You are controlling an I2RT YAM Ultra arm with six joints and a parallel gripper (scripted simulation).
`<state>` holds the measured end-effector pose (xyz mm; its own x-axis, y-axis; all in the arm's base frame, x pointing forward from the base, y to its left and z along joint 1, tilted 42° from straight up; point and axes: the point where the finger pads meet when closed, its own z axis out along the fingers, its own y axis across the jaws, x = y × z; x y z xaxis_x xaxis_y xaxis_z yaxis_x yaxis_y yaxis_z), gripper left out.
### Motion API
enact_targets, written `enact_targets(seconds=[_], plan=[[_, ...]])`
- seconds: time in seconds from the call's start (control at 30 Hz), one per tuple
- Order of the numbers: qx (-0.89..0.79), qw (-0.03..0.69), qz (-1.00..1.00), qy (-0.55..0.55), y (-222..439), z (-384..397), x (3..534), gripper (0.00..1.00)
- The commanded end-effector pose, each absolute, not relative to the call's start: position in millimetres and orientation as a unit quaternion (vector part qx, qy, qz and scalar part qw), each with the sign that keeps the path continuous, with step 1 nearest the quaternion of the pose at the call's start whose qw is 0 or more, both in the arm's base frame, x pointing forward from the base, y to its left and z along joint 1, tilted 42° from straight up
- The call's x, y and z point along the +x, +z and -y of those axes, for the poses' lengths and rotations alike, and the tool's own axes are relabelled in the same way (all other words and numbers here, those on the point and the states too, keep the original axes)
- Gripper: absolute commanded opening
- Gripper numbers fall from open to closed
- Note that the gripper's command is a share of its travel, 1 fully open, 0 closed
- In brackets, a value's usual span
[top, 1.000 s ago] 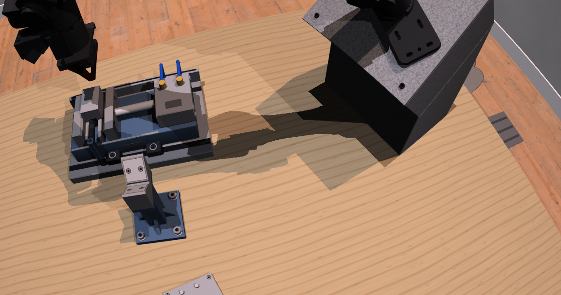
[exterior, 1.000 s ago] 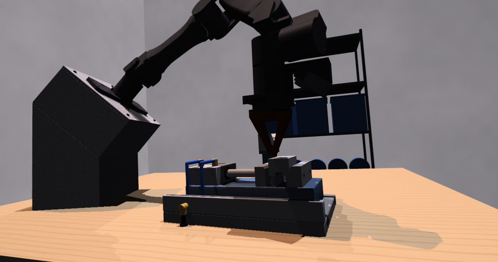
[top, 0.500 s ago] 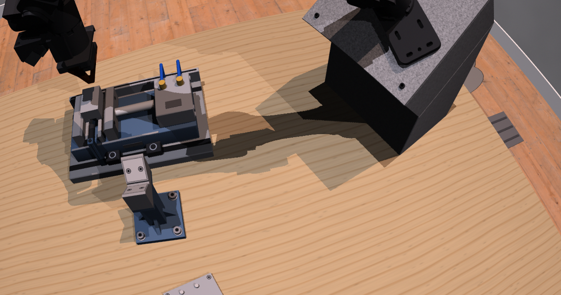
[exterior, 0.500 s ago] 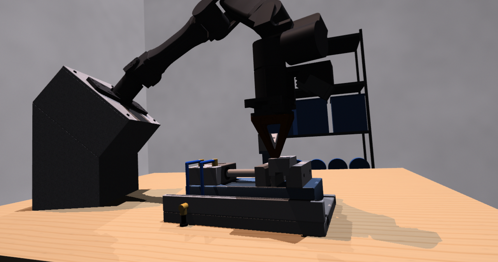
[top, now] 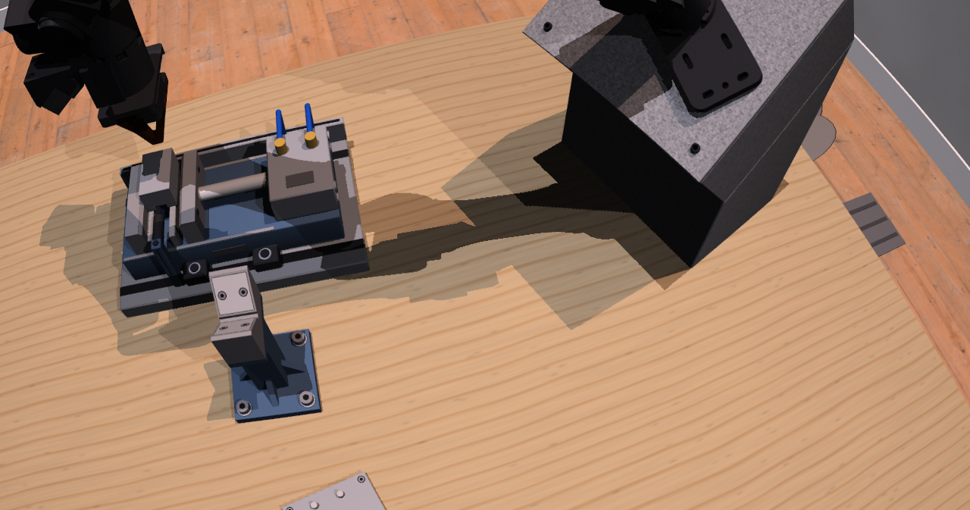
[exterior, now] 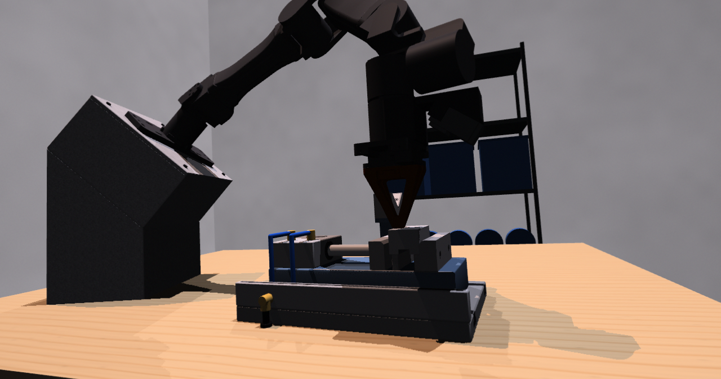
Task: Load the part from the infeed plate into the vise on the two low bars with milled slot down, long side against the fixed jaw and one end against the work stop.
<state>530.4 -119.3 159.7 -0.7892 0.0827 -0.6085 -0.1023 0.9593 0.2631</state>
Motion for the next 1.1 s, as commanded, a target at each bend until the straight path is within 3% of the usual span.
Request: enact_targets(seconds=[0.0, 1.07], plan=[[-0.001, 0.344, -0.93, 0.132, 175.9, 129.3, 533.3, 0.0], [0.003, 0.332, -0.933, 0.136, 168.1, 130.6, 531.7, 0.0]])
